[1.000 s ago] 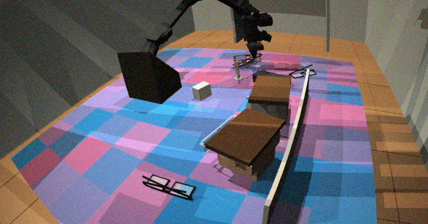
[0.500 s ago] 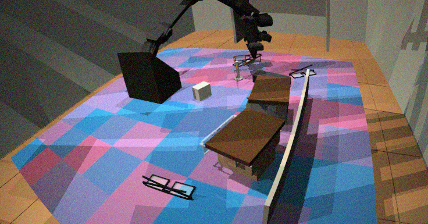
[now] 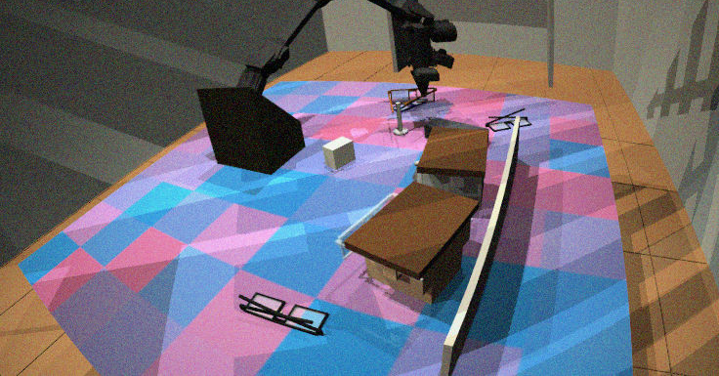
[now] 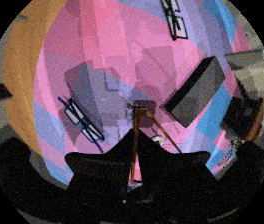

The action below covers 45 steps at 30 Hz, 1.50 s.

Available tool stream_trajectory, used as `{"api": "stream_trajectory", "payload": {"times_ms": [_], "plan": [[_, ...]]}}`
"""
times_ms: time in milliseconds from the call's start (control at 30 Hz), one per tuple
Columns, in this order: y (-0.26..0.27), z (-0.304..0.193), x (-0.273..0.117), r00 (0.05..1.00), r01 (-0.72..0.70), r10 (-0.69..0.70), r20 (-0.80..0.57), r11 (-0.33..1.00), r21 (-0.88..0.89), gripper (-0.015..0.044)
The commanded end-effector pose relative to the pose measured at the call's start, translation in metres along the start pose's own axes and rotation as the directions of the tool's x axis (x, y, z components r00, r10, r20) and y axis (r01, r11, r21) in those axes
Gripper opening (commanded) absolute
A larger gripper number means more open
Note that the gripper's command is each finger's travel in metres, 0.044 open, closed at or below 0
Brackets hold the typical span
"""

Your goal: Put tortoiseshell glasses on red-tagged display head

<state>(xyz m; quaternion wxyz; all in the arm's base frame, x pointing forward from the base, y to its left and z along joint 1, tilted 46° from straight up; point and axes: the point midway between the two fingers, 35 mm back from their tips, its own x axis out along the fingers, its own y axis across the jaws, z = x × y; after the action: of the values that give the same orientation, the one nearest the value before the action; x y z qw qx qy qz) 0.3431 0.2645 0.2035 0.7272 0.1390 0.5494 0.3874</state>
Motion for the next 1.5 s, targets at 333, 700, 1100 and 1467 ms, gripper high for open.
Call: {"api": "stream_trajectory", "payload": {"times_ms": [333, 700, 1100, 1467], "plan": [[0.001, -0.006, -0.046, 1.0, -0.004, 0.004, 0.019, 1.0, -0.012, 0.0], [-0.015, -0.036, -0.046, 1.0, -0.003, 0.003, 0.017, 1.0, -0.011, 0.0], [-0.028, -0.061, -0.043, 1.0, -0.002, 0.003, 0.016, 1.0, -0.01, 0.0], [-0.028, -0.06, 0.012, 1.0, -0.004, 0.005, 0.017, 1.0, -0.01, 0.0]]}}
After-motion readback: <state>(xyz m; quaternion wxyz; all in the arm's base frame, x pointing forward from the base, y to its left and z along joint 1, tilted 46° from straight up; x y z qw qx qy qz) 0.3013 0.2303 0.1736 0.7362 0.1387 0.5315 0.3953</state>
